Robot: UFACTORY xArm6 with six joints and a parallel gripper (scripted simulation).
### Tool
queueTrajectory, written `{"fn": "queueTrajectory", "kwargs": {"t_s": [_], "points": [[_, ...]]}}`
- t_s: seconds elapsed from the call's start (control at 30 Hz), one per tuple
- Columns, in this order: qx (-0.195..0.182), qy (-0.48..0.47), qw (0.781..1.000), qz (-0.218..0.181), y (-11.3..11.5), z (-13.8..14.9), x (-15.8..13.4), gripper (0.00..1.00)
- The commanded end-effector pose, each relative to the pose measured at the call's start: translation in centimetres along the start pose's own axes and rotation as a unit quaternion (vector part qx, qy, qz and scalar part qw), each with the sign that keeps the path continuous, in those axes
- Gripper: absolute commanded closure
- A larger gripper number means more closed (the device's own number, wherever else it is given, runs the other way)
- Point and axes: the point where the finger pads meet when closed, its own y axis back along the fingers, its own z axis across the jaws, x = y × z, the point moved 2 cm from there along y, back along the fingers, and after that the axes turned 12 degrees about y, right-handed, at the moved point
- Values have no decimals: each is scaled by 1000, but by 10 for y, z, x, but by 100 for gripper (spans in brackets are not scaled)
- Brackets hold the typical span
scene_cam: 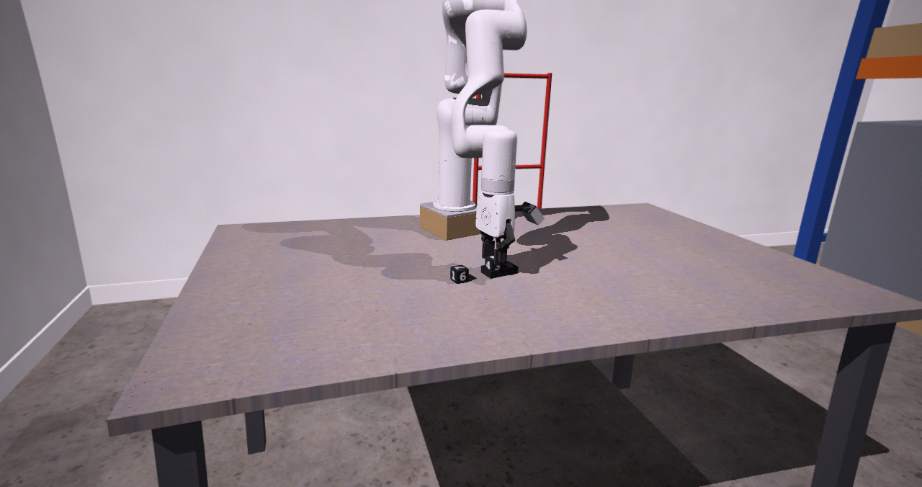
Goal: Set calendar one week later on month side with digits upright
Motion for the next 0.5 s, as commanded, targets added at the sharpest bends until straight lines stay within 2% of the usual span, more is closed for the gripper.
{"fn": "queueTrajectory", "kwargs": {"t_s": [0.0, 0.07, 0.3, 0.47], "points": [[-2, 0, 1000, -1, 21, 1, -1, 51], [-2, 0, 1000, -1, 21, 1, -1, 51], [-2, 0, 1000, -1, 59, 1, -1, 51], [-2, 0, 1000, -1, 75, 1, 0, 51]]}}
